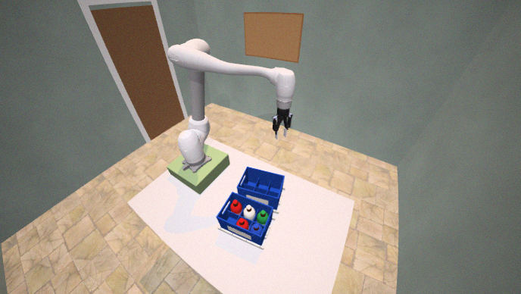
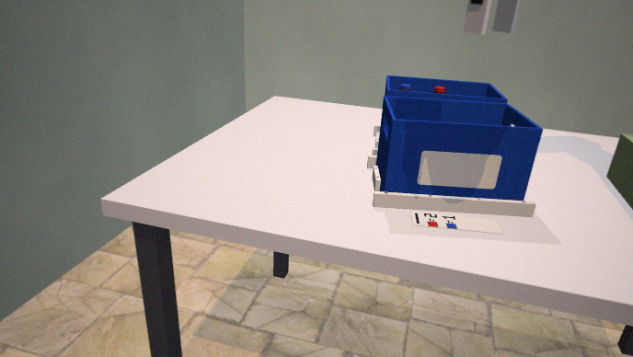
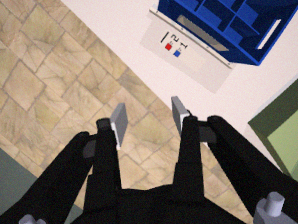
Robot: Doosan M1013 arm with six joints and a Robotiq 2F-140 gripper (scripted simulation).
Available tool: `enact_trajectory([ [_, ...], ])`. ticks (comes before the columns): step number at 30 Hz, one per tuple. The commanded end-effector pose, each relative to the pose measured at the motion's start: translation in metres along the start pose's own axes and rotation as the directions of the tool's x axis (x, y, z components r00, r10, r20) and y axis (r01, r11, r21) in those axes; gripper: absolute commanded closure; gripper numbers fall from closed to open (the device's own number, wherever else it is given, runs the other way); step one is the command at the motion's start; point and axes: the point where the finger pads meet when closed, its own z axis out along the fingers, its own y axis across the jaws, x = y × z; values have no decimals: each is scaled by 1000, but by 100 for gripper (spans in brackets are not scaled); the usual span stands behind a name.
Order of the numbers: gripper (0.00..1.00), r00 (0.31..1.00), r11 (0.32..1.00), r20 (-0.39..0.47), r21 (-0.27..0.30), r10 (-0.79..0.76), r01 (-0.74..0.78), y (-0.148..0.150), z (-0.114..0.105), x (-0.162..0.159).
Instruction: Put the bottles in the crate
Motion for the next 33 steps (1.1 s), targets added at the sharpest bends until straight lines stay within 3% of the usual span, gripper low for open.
enact_trajectory([
  [1,62,1000,1000,0,0,0,0,0,0,0],
  [13,62,1000,1000,0,0,0,0,0,0,0],
  [22,62,955,955,0,0,-296,296,27,32,16],
  [24,62,955,955,0,0,-296,296,27,32,16],
  [33,62,825,825,0,0,-565,565,54,64,32],
])
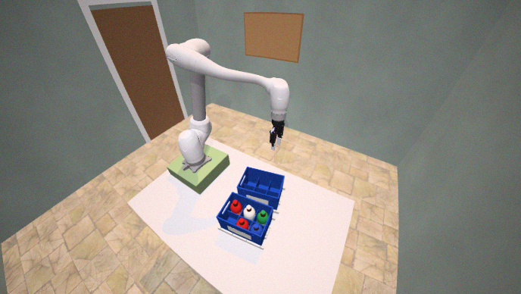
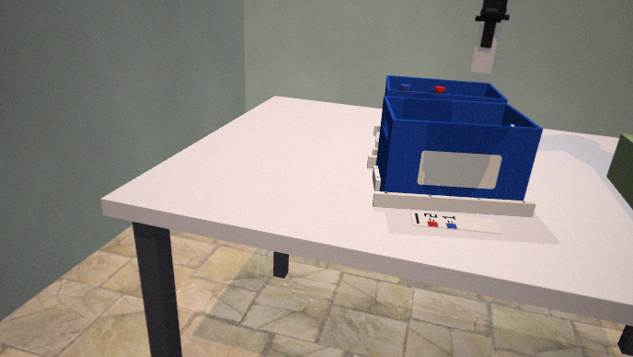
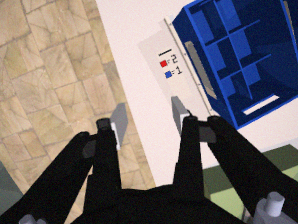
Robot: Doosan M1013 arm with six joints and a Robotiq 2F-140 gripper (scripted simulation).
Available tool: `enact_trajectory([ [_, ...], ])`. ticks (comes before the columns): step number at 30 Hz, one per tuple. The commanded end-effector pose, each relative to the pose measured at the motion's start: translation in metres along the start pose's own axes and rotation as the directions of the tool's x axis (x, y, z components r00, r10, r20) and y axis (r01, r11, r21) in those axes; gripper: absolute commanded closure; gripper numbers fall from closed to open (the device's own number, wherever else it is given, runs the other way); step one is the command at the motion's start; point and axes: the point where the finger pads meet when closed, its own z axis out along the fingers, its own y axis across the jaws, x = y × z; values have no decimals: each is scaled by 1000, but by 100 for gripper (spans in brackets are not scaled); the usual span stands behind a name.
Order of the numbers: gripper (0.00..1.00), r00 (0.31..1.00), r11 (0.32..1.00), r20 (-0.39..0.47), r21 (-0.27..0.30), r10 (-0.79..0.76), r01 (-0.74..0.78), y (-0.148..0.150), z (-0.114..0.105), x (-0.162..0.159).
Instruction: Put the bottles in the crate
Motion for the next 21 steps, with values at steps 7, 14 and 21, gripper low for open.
enact_trajectory([
  [7,62,956,956,0,7,-292,292,30,31,1],
  [14,62,953,953,0,7,-304,304,51,53,2],
  [21,62,953,953,0,7,-304,304,74,76,3],
])
